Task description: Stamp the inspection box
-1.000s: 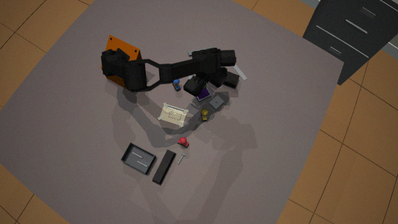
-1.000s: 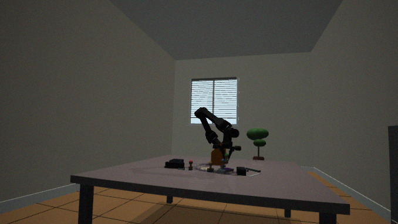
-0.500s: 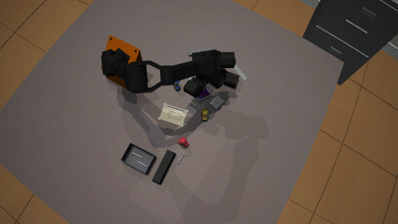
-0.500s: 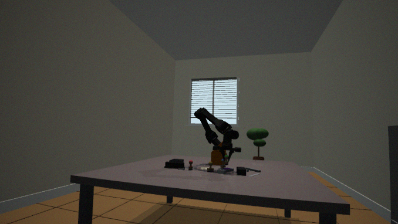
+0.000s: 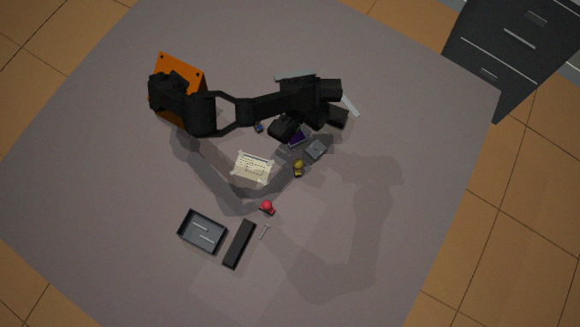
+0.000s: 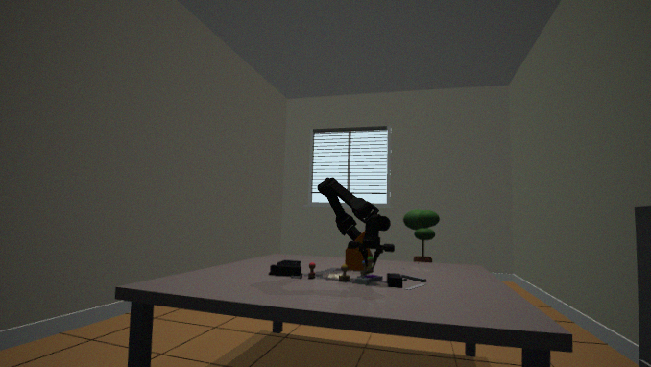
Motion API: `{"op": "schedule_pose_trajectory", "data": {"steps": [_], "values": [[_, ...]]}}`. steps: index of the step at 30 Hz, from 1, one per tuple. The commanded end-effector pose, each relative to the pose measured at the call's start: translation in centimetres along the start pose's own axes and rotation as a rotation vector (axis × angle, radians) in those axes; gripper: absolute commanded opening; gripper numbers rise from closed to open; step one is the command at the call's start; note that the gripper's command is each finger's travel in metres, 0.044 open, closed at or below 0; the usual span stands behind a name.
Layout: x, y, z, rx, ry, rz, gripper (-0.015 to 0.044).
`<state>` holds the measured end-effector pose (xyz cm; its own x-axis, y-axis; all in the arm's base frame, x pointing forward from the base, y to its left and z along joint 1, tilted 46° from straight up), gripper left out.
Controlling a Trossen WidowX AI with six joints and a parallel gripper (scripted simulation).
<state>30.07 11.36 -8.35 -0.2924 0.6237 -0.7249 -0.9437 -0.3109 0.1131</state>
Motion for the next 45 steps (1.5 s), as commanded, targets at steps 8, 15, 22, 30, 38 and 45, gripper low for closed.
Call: {"op": "schedule_pose_trajectory", "data": {"steps": [8,15,22,30,38,45], "values": [[0.0,0.1,-0.8,0.000,0.005,0.006,0.0000],[0.0,0.1,-1.2,0.000,0.006,0.005,0.0000],[0.0,0.1,-1.5,0.000,0.007,0.005,0.0000],[0.0,0.1,-1.7,0.000,0.007,-0.001,0.0000],[0.0,0.1,-1.8,0.000,0.007,-0.001,0.0000],[0.1,0.1,-1.9,0.000,0.007,-0.001,0.0000]]}}
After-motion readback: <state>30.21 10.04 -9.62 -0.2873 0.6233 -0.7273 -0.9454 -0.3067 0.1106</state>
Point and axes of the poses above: the point midway between the two fingers, 35 mm back from their tips, its own z axis back along the fingers, its own x axis across the jaws, y = z × x, the point moved 4 cm from there along z, back along the fingers, and after that the axes turned 13 degrees about z, right-handed, at the moved point
